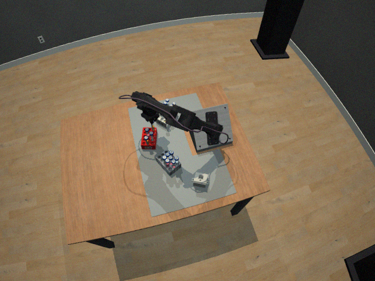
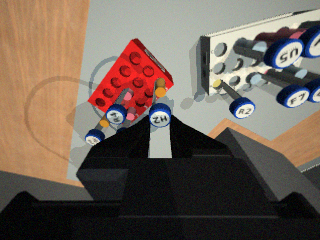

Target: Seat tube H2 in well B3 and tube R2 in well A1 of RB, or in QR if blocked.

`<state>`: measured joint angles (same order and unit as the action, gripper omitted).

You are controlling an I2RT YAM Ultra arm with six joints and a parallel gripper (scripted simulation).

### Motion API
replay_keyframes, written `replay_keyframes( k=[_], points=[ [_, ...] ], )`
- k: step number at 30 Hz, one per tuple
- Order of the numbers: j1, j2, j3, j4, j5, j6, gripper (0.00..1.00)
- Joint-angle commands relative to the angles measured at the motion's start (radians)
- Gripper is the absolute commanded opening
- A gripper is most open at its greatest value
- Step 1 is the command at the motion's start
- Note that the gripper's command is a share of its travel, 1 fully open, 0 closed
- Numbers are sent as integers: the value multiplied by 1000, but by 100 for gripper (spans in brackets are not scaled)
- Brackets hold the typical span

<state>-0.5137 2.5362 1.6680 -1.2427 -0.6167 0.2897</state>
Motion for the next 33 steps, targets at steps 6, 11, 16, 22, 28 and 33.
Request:
replay_keyframes(
  k=[6,11,16,22,28,33],
  points=[
    [1,-20,-20,26,8,12,0],
    [-2,-20,-27,37,3,16,0],
    [7,-21,-22,45,5,19,0],
    [6,-20,-39,56,0,22,0],
    [10,-19,-52,68,-2,27,0],
    [14,-16,-59,76,-4,30,0]
  ],
)
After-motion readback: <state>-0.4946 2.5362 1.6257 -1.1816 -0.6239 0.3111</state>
